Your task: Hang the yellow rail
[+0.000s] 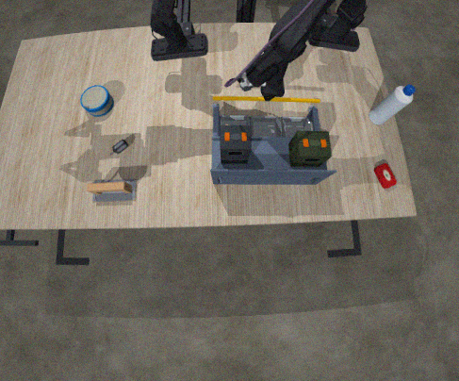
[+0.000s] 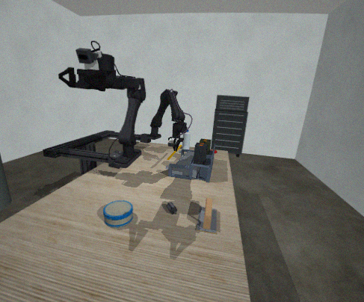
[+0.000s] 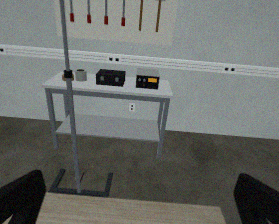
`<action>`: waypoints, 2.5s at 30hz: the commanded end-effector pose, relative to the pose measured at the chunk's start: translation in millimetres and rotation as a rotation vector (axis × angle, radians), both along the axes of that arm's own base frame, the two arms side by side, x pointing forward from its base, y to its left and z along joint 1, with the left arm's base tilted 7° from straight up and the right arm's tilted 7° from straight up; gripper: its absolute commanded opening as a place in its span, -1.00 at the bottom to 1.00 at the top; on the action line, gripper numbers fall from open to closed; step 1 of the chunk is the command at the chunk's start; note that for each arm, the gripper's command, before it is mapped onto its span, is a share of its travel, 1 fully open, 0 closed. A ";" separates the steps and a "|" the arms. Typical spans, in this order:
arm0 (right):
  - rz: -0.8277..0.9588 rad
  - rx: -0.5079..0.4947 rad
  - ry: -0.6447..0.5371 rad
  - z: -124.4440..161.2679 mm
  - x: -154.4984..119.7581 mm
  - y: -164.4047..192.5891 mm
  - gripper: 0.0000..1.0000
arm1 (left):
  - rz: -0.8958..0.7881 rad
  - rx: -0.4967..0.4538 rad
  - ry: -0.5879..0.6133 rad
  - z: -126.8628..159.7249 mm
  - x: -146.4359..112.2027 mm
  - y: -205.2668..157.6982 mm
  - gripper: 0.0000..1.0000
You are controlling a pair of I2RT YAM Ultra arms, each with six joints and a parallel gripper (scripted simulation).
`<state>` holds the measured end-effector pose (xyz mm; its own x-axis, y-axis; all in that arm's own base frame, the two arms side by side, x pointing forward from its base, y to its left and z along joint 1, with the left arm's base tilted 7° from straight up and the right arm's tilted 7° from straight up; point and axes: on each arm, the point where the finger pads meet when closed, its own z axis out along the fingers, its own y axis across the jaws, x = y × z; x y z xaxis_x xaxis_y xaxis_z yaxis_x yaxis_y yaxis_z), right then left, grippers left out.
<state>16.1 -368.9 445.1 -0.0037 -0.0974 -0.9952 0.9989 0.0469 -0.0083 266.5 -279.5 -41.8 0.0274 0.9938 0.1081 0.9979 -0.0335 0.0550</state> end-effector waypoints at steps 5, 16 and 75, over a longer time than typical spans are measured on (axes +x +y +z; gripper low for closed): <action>-0.025 -0.014 -0.009 11.0 -7.0 6.6 1.00 | -0.009 -0.017 -0.021 7.9 4.0 -4.2 -1.00; -0.025 -0.014 -0.009 11.0 -7.0 6.6 1.00 | -0.010 -0.025 -0.028 11.1 5.6 -6.3 -1.00; -0.025 -0.014 -0.009 11.0 -7.0 6.6 1.00 | -0.010 -0.004 -0.010 -6.1 2.8 0.4 -1.00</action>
